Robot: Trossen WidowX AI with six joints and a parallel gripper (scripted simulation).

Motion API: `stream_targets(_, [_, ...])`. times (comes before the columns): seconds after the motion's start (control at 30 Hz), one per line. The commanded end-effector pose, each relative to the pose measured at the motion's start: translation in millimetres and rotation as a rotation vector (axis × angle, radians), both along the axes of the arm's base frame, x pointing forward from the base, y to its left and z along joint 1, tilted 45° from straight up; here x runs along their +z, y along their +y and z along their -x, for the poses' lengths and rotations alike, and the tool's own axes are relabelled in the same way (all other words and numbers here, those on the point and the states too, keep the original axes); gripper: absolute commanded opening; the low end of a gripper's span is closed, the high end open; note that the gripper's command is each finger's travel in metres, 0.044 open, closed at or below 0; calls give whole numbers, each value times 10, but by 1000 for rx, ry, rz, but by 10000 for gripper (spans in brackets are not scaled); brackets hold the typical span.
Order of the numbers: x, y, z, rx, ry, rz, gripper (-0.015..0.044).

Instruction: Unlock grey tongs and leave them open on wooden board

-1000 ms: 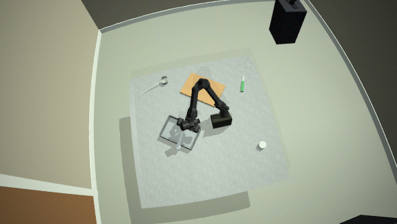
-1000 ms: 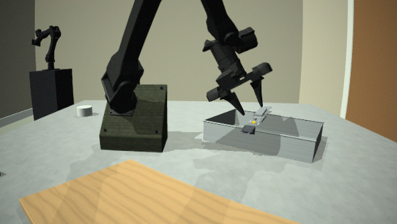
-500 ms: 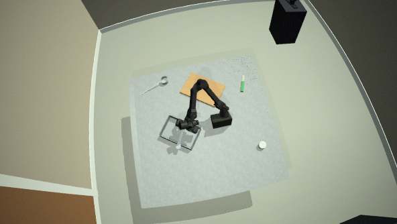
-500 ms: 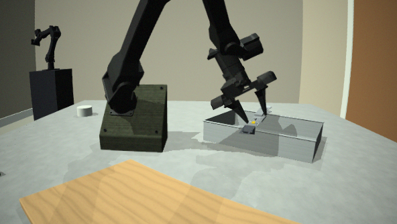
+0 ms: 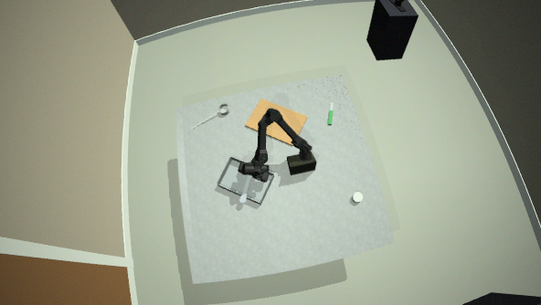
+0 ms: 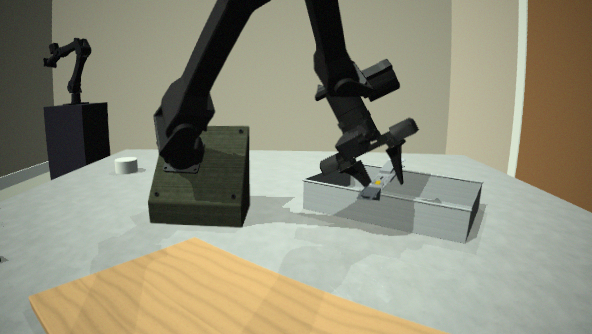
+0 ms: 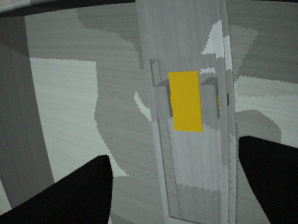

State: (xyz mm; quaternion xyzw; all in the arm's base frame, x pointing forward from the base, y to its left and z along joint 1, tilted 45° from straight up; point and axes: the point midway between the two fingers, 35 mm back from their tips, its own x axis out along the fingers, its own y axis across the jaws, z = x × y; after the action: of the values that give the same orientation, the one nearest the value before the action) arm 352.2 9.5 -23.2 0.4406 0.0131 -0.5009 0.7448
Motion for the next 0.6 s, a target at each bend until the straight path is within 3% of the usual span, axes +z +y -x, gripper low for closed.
stream_targets(0.0, [-52,-63,0,1,15,5,260])
stream_targets(0.37, [-85,-167,-47,2,11,12,260])
stream_targets(0.57, [-54,-152,-61,-2,-2,10,122])
